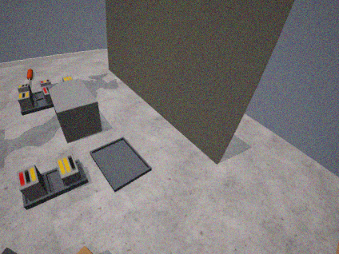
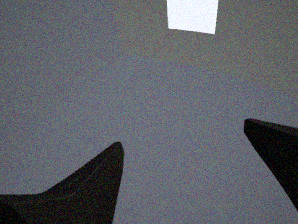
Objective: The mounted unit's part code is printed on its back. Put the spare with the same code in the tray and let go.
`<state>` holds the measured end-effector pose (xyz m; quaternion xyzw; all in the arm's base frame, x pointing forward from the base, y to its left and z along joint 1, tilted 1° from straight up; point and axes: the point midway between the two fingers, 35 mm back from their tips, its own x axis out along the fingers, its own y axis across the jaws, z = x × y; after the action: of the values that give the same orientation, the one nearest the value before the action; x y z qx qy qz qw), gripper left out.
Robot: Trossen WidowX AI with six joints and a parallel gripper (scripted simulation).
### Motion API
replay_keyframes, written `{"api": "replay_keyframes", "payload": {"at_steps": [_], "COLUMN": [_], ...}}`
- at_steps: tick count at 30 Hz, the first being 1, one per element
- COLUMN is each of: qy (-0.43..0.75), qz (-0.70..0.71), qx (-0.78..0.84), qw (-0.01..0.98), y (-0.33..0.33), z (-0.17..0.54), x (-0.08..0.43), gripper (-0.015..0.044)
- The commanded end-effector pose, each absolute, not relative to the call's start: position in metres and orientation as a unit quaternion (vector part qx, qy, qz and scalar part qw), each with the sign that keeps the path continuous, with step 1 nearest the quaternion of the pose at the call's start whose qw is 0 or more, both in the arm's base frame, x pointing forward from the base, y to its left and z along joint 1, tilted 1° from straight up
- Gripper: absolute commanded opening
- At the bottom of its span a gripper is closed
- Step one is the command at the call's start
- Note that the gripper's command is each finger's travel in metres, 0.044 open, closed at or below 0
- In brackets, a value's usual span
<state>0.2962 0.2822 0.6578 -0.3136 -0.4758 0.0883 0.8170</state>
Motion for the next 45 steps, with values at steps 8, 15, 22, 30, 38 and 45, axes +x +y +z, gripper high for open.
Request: {"api": "replay_keyframes", "payload": {"at_steps": [8, 15, 22, 30, 38, 45], "qy": [-0.19, 0.007, 0.196, 0.435, 0.661, 0.695], "qz": [0.203, 0.209, 0.181, 0.104, -0.024, -0.051], "qx": [-0.328, -0.288, -0.228, -0.13, 0.009, 0.034], "qw": [0.903, 0.934, 0.936, 0.885, 0.75, 0.716], "y": [0.269, 0.218, 0.156, 0.07, -0.011, -0.023], "z": [0.528, 0.44, 0.361, 0.265, 0.195, 0.188], "x": [0.414, 0.461, 0.476, 0.458, 0.387, 0.371], "gripper": [0.044, 0.044, 0.044, 0.044, 0.044, 0.044]}}
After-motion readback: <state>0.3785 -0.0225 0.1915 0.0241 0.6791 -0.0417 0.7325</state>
